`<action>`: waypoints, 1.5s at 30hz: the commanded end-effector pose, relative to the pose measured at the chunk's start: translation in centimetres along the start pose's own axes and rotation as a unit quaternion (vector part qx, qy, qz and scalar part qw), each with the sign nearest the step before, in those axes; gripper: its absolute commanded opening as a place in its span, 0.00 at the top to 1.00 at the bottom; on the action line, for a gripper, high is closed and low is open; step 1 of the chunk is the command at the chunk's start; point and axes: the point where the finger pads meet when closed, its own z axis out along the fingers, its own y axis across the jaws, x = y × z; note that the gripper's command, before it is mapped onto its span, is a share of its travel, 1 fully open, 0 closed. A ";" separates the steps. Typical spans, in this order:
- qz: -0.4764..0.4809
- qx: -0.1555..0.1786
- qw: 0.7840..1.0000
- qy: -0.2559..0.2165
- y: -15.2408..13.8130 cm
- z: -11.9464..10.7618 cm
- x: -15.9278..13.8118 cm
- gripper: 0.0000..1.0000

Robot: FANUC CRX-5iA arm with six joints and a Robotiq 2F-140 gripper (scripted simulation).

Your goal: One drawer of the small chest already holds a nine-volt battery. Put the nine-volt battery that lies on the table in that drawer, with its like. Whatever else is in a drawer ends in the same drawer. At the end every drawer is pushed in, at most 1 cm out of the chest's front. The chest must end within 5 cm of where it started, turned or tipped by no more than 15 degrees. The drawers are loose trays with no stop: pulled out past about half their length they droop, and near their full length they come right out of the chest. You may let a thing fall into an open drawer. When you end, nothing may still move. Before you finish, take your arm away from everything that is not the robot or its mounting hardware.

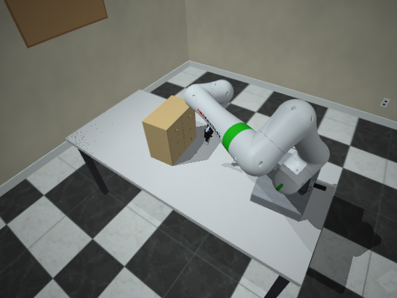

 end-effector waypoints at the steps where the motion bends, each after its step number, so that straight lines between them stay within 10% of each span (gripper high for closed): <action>1: 0.000 0.000 0.998 -0.068 -0.1 1.4 -0.8 1.00; 21: 0.000 0.000 0.939 -0.344 -0.1 7.0 -4.4 1.00; 45: 0.000 0.000 0.887 -0.463 0.0 9.6 -6.0 1.00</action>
